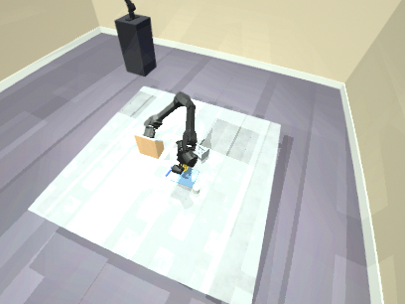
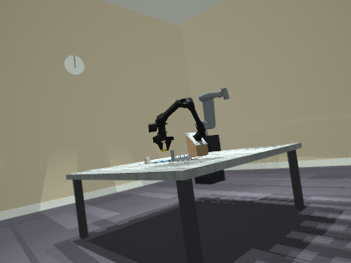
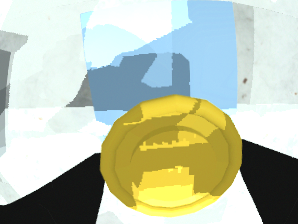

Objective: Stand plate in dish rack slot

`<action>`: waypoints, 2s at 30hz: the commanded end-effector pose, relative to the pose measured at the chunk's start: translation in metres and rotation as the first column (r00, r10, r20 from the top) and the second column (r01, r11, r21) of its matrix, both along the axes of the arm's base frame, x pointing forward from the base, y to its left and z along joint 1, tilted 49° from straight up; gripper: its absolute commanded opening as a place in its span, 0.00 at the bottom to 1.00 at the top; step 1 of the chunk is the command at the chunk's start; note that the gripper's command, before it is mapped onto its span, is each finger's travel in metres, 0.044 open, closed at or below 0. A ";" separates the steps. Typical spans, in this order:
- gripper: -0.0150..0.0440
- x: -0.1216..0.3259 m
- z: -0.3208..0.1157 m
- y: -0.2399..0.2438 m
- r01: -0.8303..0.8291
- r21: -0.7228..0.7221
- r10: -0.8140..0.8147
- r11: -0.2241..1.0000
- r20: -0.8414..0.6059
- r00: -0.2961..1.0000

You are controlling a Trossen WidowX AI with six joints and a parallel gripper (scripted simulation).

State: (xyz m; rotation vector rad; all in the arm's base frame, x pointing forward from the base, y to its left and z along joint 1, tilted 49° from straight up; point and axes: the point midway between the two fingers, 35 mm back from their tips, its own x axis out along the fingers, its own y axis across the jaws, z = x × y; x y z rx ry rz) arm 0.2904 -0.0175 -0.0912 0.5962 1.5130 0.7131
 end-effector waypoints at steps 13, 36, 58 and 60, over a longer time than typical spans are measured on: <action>0.25 0.007 0.060 -0.069 -0.007 0.002 0.007 1.000 0.012 1.000; 0.25 0.008 0.128 -0.030 0.348 -0.118 -0.367 0.930 -0.373 0.852; 0.25 -0.017 0.200 0.034 0.615 -0.433 -0.691 0.659 -0.671 0.269; 0.25 -0.021 0.206 0.039 0.622 -0.465 -0.704 0.629 -0.681 0.203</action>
